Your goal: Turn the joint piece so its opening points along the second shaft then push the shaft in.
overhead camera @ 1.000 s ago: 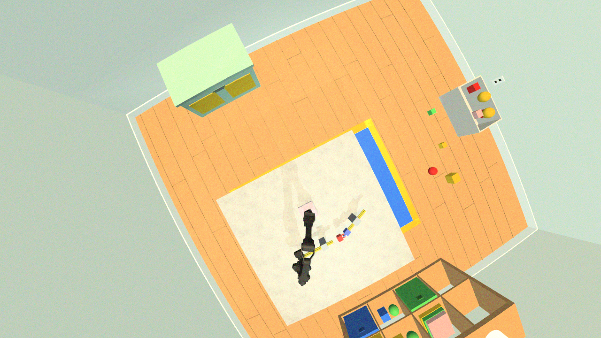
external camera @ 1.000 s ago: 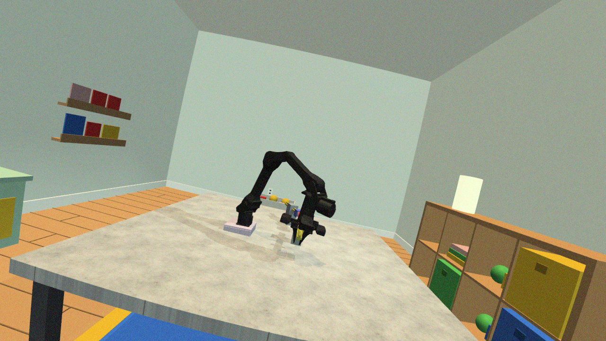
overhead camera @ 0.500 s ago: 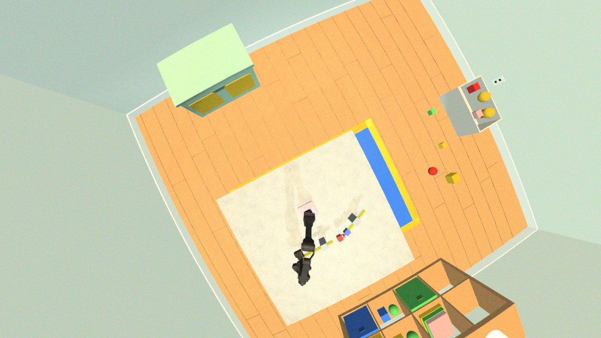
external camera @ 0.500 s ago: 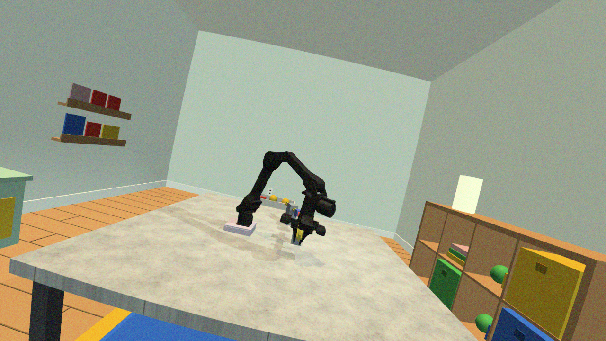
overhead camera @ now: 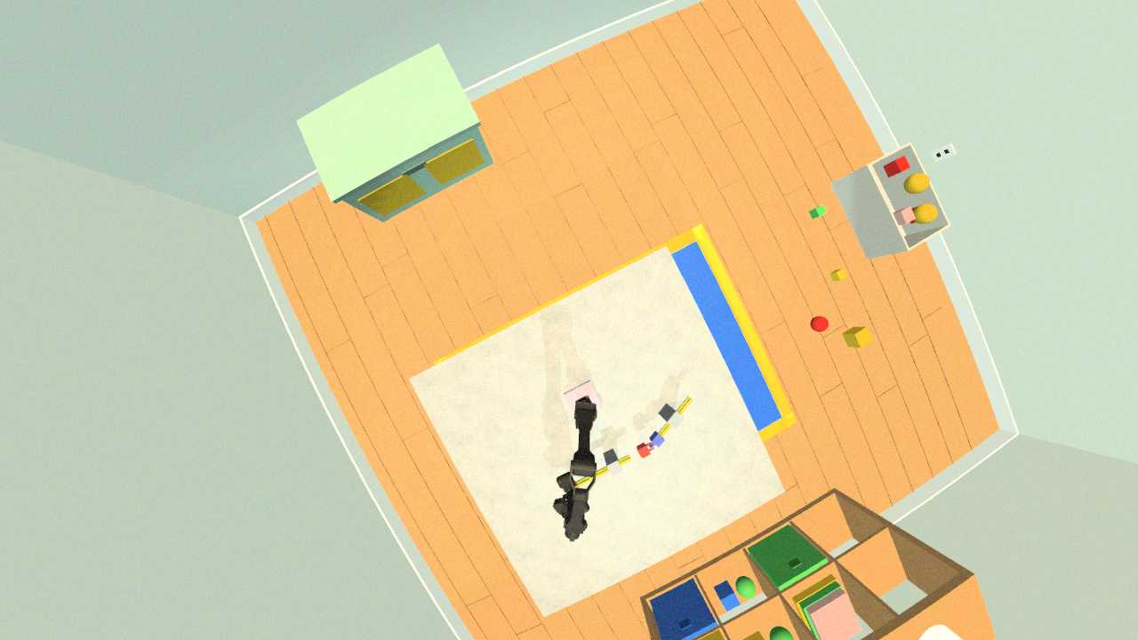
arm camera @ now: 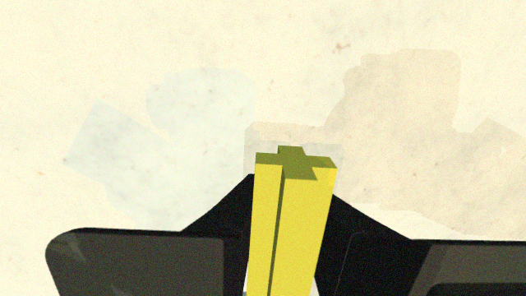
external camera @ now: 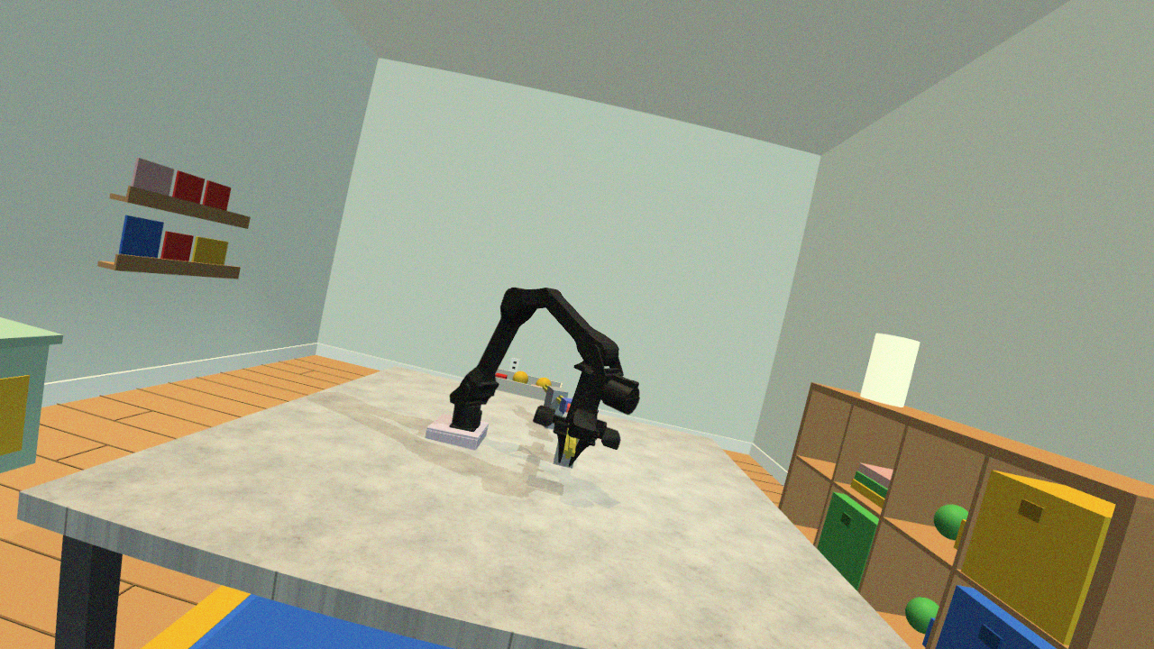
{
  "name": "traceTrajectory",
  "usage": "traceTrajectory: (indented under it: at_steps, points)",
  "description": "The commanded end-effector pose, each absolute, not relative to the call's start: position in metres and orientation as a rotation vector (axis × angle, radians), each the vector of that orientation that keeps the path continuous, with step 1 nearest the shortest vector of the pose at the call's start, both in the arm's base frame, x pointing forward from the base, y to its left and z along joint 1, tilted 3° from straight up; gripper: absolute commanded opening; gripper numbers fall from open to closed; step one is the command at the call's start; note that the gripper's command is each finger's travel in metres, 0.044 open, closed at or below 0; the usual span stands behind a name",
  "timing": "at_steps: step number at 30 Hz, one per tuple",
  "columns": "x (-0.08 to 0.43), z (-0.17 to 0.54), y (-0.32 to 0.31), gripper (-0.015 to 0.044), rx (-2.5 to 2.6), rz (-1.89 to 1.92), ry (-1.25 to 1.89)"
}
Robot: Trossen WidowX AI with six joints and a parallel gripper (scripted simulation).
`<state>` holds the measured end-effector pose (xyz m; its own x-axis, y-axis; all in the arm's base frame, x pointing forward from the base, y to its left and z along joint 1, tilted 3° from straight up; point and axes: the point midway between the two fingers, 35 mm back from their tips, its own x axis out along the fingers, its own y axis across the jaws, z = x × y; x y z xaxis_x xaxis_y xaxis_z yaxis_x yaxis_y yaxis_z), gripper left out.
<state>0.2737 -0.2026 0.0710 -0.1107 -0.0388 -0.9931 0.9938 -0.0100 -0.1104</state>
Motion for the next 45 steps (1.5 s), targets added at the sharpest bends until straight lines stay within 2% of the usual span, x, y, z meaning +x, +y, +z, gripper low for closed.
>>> traceTrajectory:
  at_steps: [1, 4, 11, 12, 45]
  points:
    - [0.274, 0.071, -0.203, 0.0067, 1.131, -1.314, 1.257]
    - [0.274, 0.071, -0.203, 0.0067, 1.131, -1.314, 1.257]
    - [0.274, 0.071, -0.203, 0.0020, 1.131, -1.314, 1.257]
    - [0.274, 0.071, -0.203, 0.0000, 1.131, -1.314, 1.257]
    - [0.274, 0.068, -0.159, 0.0000, 1.179, -1.241, 1.187]
